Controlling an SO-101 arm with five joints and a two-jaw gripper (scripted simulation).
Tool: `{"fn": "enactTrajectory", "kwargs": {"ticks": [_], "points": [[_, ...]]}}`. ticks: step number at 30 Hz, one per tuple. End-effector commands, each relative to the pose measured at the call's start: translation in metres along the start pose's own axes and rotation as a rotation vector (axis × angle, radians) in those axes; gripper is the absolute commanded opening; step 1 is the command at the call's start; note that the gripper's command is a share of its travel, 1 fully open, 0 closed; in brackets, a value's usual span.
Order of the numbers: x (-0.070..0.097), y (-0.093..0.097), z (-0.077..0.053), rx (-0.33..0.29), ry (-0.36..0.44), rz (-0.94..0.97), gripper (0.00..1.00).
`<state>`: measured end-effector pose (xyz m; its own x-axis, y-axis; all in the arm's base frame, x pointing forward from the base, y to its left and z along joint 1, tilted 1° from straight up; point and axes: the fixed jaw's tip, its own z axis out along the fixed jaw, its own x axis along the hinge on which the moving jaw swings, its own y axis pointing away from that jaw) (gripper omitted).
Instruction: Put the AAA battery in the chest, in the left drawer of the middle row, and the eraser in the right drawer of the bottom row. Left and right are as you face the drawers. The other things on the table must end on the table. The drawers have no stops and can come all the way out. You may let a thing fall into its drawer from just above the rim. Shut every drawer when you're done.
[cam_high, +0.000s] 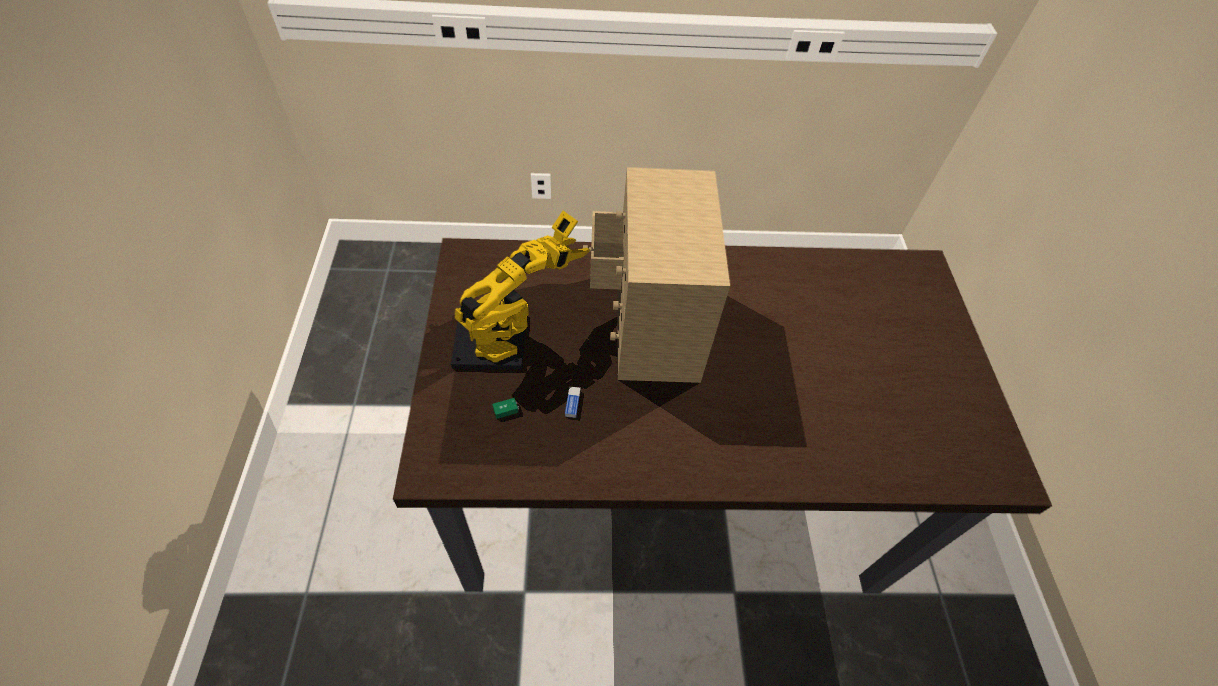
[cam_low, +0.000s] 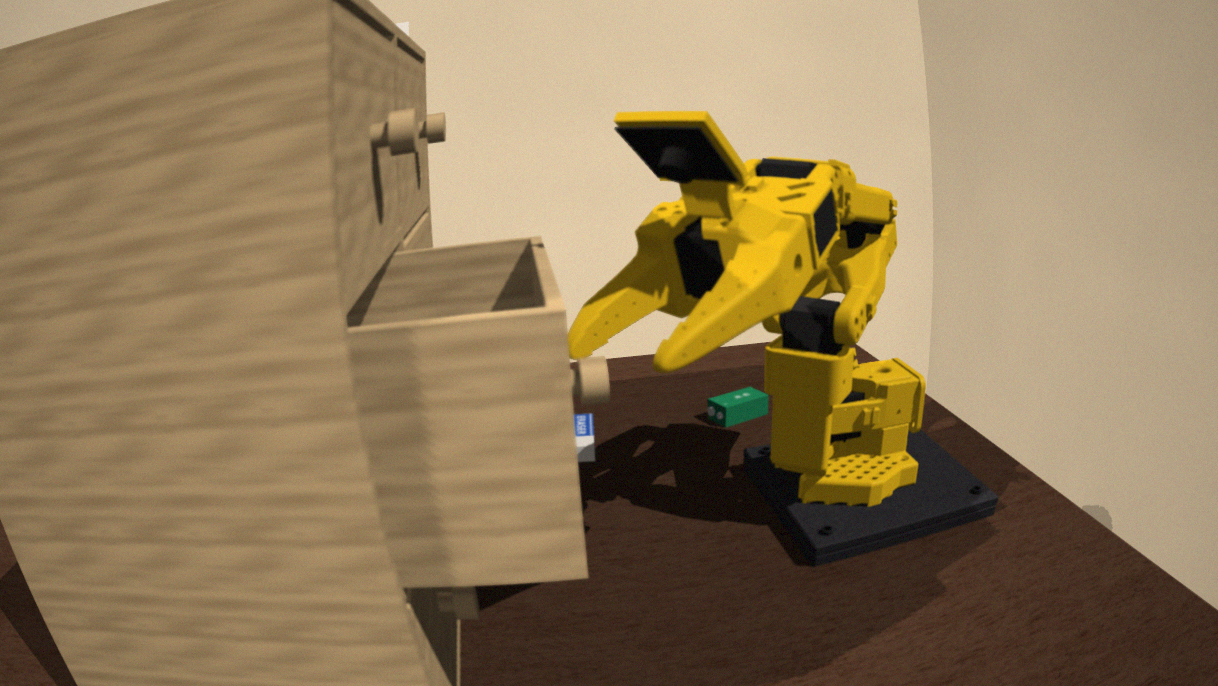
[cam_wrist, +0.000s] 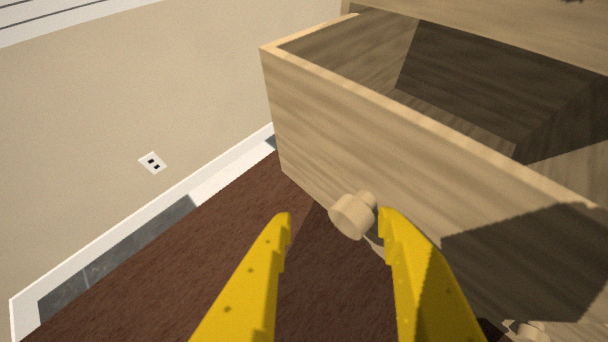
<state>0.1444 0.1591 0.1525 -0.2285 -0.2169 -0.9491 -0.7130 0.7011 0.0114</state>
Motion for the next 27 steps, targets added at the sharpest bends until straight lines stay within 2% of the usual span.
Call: {"fn": "enactTrajectory", "kwargs": {"ticks": [1, 8, 11, 27], "points": [[0.0047, -0.0025, 0.0031, 0.011, 0.018, 0.014, 0.21], [0.0047, -0.0025, 0.0031, 0.011, 0.018, 0.014, 0.21], [0.0072, -0.0088, 0.0098, 0.037, 0.018, 0.023, 0.21], [0.0076, -0.0097, 0.0109, 0.041, 0.018, 0.024, 0.21]]}}
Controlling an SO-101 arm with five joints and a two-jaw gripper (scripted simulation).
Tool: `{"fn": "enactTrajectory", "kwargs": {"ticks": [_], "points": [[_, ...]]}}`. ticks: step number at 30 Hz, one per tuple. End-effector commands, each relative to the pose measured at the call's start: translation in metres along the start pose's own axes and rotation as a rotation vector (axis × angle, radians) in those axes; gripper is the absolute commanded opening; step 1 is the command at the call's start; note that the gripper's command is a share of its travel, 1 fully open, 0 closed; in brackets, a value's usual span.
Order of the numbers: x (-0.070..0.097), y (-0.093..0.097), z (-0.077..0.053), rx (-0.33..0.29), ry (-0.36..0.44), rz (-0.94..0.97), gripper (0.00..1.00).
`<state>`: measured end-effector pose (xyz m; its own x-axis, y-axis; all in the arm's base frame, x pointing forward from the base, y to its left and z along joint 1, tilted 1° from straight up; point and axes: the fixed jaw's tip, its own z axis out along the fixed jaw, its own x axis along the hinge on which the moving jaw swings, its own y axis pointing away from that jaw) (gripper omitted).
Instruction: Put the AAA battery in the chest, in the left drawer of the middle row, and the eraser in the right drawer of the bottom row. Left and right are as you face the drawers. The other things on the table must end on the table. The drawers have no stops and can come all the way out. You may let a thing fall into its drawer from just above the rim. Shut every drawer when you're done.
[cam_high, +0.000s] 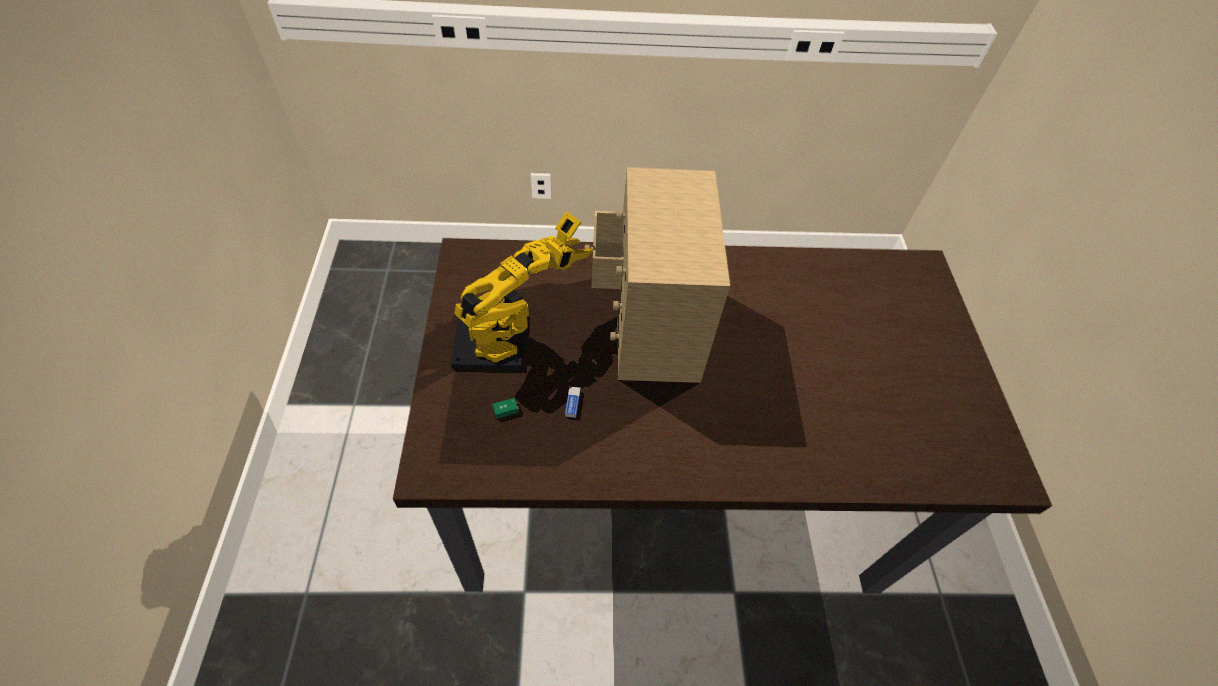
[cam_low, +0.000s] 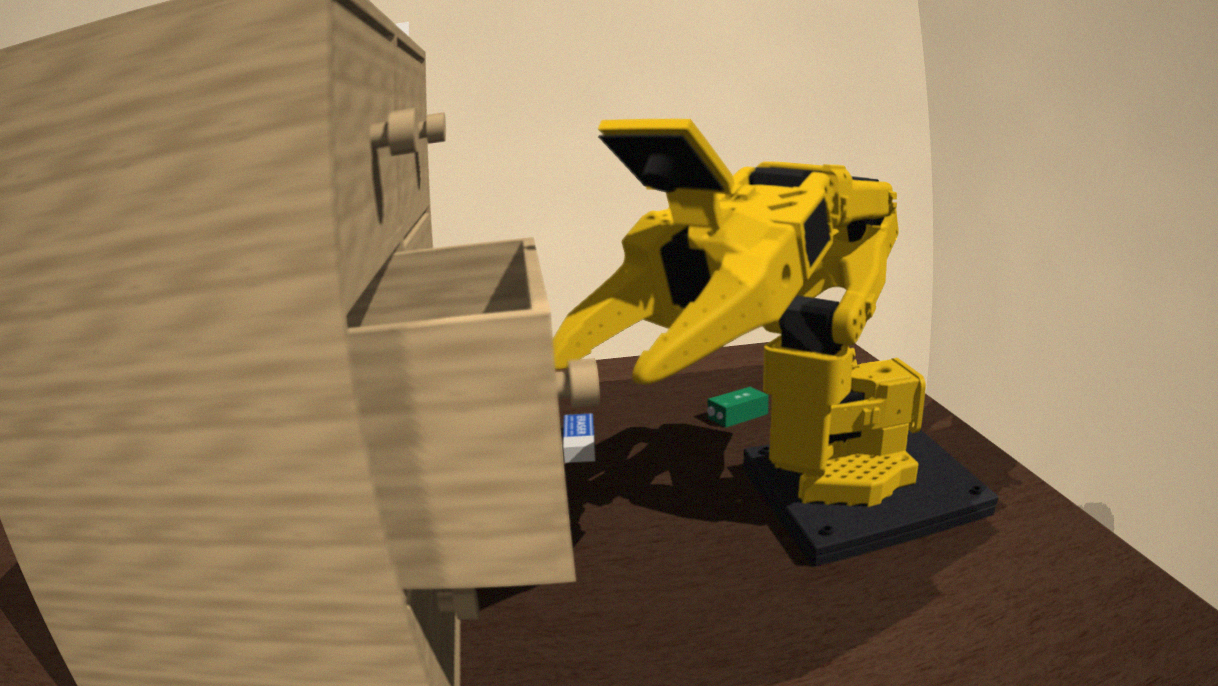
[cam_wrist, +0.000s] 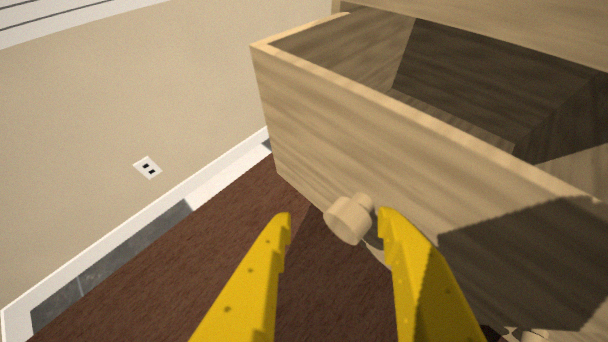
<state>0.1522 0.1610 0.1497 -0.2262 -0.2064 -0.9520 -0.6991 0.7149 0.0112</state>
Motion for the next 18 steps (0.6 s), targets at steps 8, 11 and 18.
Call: {"fn": "enactTrajectory", "kwargs": {"ticks": [8, 11, 18], "points": [[0.0086, -0.0089, 0.0079, 0.037, 0.028, 0.022, 0.21], [0.0092, -0.0102, 0.0095, 0.042, 0.028, 0.024, 0.21], [0.0100, -0.0119, 0.0115, 0.049, 0.027, 0.026, 0.21]]}}
